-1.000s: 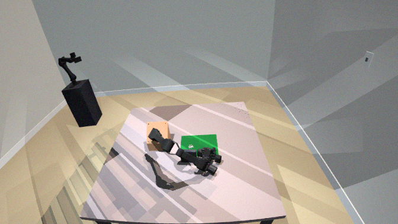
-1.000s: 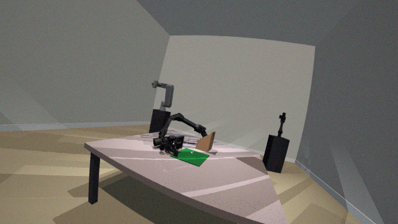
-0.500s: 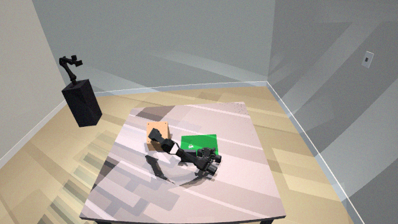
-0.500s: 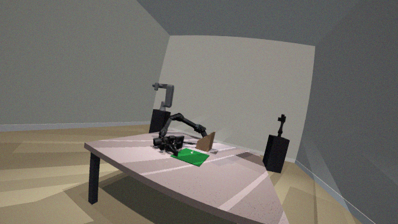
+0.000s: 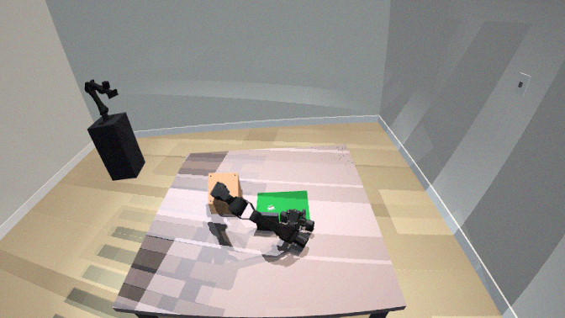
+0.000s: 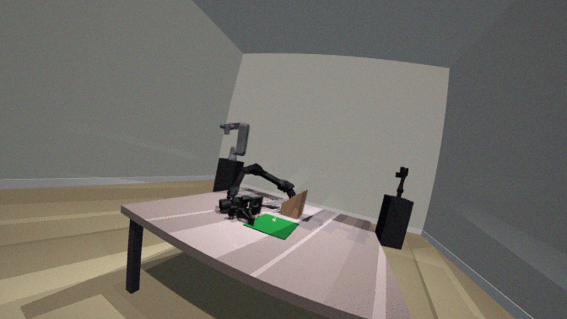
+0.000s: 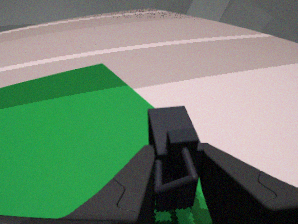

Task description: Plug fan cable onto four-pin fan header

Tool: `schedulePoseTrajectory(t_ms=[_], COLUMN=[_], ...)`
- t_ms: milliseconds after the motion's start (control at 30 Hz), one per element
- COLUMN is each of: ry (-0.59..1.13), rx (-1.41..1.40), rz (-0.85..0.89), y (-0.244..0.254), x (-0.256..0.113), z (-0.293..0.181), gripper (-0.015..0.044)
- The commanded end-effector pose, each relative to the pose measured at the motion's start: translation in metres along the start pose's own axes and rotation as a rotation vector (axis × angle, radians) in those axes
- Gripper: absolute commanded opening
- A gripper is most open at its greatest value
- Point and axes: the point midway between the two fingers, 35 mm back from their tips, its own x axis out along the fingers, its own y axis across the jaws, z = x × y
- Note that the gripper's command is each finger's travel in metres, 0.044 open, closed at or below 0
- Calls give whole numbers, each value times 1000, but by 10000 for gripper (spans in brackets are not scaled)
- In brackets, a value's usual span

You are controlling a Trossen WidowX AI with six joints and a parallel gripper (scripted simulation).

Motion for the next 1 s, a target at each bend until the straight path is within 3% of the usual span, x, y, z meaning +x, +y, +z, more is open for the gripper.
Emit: schedulePoseTrajectory(t_ms=[0, 200, 400, 967], ry=[0, 0, 0, 0], rx=[0, 0, 0, 0], rz=[0, 0, 0, 0], y=[0, 0, 0, 0], x=[0, 0, 0, 0], z=[0, 0, 0, 0], gripper=[0, 0, 140, 140])
